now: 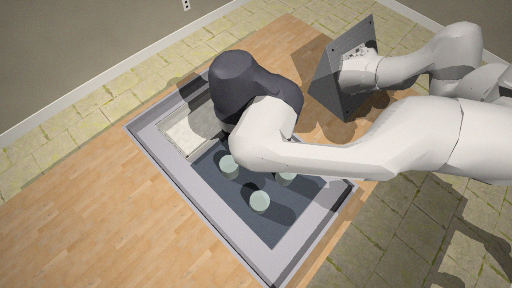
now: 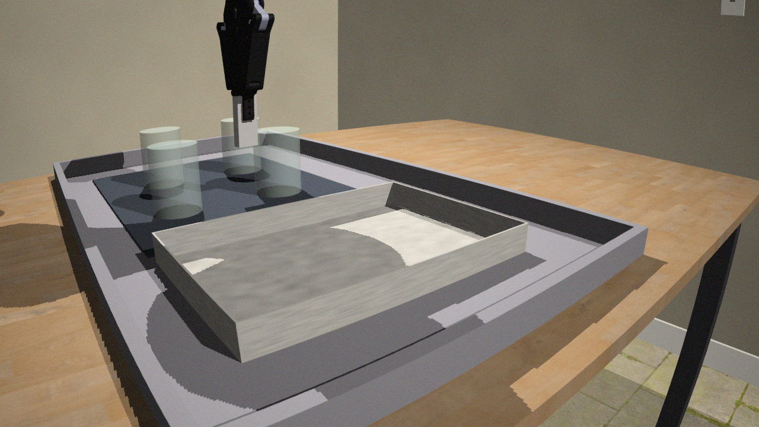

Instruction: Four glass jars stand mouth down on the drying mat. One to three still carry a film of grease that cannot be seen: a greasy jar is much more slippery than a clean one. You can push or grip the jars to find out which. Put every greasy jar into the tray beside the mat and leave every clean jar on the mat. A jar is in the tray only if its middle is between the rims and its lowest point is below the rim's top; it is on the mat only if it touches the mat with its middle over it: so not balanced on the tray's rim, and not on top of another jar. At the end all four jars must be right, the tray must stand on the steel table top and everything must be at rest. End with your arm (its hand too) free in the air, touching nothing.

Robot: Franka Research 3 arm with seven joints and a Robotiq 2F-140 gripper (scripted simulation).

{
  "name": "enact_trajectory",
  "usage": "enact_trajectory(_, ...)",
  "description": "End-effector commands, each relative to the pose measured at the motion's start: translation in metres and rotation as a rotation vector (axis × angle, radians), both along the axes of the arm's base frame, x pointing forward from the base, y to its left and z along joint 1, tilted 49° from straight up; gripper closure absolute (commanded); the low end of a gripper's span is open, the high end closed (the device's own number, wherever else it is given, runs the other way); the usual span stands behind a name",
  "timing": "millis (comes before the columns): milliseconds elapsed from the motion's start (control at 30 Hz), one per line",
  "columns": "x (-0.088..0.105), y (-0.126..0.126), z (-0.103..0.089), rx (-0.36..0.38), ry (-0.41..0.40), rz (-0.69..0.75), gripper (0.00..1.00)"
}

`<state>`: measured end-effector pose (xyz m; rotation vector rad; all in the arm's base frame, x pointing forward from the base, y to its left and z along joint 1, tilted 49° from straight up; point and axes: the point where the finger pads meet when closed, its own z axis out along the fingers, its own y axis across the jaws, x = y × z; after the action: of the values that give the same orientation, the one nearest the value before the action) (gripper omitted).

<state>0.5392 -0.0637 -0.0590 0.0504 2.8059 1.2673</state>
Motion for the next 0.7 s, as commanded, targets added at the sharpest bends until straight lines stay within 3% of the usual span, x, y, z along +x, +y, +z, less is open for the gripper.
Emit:
enact_trajectory(0, 0.0013, 0.0014, 0.0000, 0.005, 0.003, -0.003, 1.00)
enact_trajectory(667, 0.0036, 0.0002, 0.0010, 0.005, 0.003, -0.003, 1.00)
